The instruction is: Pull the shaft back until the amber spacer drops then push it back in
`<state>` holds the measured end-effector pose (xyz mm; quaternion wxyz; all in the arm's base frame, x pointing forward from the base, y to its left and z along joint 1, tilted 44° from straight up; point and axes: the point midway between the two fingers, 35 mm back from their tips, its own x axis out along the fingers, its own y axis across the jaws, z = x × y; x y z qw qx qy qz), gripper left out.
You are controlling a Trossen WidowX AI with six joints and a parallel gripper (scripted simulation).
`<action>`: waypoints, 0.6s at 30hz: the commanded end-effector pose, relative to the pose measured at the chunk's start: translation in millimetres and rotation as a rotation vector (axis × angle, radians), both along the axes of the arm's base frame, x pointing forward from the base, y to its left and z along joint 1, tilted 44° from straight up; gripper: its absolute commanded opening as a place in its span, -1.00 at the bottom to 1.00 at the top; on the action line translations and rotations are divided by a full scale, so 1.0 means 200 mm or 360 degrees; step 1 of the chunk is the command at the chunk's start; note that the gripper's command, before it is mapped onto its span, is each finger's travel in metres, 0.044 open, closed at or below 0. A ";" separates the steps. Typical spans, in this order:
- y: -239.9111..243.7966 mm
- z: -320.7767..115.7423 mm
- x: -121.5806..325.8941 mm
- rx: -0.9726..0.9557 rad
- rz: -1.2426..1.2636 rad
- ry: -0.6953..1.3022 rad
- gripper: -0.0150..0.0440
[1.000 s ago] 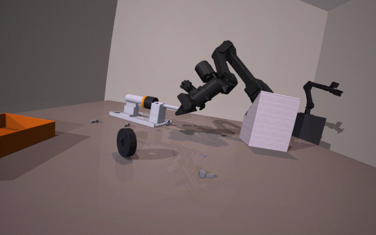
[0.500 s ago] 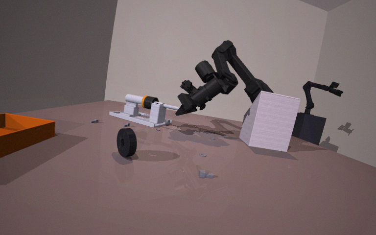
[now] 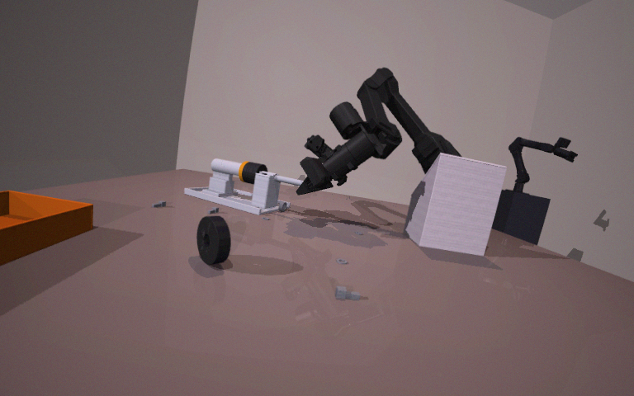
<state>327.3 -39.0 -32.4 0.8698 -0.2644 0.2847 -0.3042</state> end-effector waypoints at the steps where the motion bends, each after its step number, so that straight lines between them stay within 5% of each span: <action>1: 0.00 0.00 -0.01 -0.0003 -0.0004 -0.0003 -0.49; 18: 0.00 0.00 -0.01 -0.0003 -0.0004 -0.0003 -0.49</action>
